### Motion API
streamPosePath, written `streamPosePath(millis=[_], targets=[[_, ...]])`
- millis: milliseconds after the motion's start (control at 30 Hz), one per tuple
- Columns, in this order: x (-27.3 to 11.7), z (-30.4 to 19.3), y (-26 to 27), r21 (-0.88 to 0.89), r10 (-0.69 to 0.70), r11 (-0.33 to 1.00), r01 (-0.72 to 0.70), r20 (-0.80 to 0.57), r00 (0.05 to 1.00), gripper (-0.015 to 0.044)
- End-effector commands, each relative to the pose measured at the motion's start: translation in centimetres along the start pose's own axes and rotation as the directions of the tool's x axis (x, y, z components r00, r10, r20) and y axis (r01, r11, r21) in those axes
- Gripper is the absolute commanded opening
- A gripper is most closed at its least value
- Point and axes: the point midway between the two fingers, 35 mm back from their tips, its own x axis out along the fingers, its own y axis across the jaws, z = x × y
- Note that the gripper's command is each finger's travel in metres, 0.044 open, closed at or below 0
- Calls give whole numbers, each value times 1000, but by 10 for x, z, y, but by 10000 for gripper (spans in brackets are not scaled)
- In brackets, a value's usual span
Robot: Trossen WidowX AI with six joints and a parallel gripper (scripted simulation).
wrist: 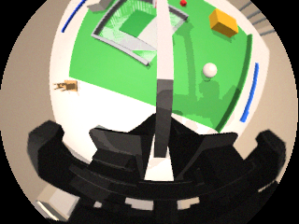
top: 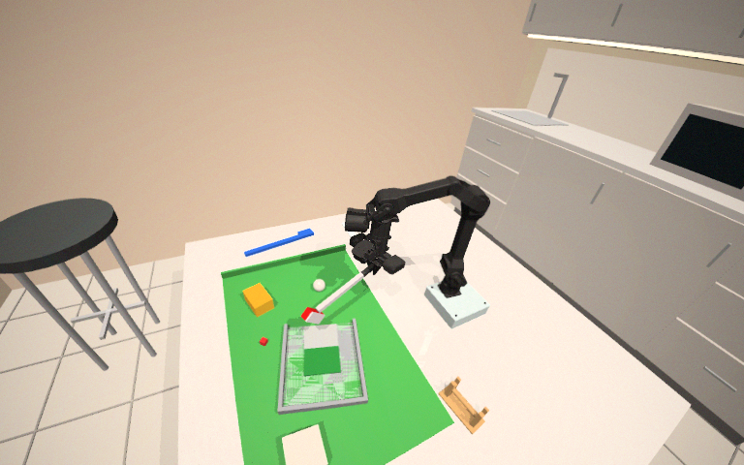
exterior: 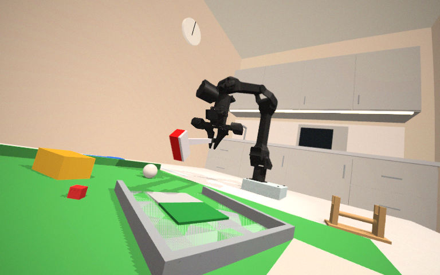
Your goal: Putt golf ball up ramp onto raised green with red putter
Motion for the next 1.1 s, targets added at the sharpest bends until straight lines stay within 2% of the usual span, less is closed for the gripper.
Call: streamPosePath(millis=[0, 333, 667, 867, 1067], targets=[[-3, -13, -16, 97, -9, 995, 10, -13, 1000, 0], [-10, -53, -50, 340, -24, 940, 40, -51, 998, 0], [-18, -97, -75, 555, -27, 828, 73, -90, 996, 0], [-17, -100, -77, 569, -27, 819, 75, -92, 995, 0], [3, -102, -78, 569, -27, 819, 75, -92, 995, 0]])
